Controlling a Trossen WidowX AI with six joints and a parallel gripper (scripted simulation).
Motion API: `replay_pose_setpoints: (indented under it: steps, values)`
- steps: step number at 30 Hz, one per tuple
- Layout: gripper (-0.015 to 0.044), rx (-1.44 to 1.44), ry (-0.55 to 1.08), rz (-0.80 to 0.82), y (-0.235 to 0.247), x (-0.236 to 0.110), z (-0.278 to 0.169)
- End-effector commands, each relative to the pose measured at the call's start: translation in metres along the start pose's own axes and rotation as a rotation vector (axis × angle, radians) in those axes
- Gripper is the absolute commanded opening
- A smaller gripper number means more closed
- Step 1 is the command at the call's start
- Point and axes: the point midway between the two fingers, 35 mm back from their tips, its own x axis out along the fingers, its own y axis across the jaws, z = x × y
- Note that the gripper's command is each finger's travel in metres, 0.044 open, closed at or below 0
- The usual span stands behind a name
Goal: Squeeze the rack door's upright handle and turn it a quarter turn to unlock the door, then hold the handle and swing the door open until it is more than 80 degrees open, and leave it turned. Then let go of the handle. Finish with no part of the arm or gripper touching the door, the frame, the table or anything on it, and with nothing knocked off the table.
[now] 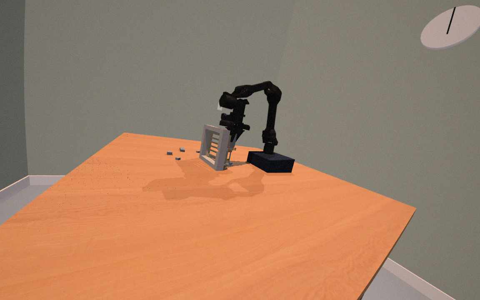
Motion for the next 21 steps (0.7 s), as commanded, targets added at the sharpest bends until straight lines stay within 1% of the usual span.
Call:
replay_pose_setpoints:
  steps: [1, 21]
  values:
    - [0.0023, -0.098, -0.005, 0.012, -0.003, 0.0, 0.002]
    - [0.0023, -0.416, -0.008, 0.009, -0.035, 0.001, 0.019]
